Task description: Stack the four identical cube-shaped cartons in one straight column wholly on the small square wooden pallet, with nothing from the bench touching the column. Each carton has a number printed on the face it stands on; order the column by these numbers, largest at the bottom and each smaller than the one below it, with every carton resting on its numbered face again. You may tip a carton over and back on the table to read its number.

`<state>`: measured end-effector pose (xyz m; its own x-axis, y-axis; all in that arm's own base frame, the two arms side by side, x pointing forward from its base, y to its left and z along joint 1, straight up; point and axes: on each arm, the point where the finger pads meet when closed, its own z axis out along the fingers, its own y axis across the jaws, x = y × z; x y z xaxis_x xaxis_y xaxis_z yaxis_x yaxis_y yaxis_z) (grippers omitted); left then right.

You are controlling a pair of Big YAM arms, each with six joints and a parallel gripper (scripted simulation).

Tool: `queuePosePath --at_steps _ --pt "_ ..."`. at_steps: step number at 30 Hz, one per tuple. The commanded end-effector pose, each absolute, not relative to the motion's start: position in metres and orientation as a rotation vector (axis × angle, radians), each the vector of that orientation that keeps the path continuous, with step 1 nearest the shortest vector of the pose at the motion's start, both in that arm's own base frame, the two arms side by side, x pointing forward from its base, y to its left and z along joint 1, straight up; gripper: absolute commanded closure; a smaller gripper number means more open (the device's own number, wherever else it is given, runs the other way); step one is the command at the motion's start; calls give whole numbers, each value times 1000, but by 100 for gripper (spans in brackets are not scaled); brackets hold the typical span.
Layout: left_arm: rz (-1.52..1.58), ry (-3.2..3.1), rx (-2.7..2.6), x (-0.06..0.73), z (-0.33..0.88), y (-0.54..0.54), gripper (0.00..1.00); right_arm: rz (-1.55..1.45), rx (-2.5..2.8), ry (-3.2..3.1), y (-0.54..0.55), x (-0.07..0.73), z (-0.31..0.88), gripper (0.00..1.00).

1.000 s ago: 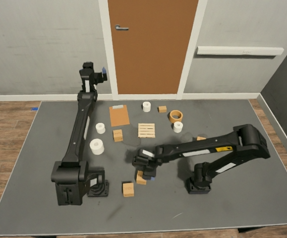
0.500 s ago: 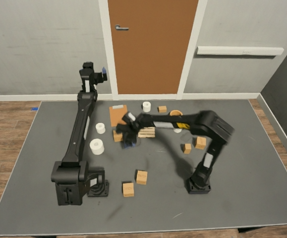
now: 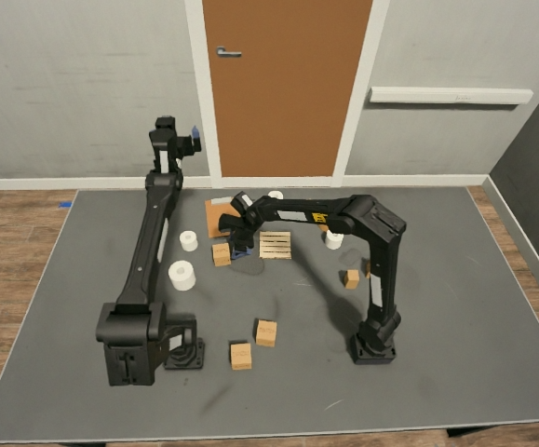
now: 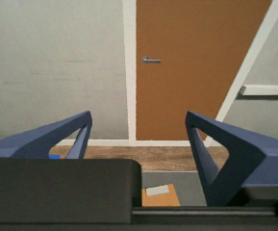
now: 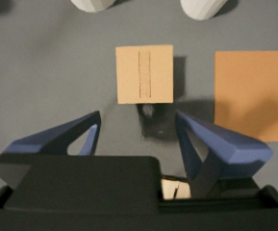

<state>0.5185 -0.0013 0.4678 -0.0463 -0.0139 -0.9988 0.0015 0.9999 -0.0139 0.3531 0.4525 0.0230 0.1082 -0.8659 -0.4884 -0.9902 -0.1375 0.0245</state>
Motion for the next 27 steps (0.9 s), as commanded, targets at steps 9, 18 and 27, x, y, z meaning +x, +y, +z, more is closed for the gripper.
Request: queuePosePath --at_steps 9,18,27 --pt "0 1560 0 518 498 0 0 558 -2081 1761 472 367 39 17" --pt "0 1560 0 518 498 0 0 561 -2088 1771 492 364 28 17" --pt "0 1560 0 518 498 0 0 558 -2079 1763 498 366 20 17"
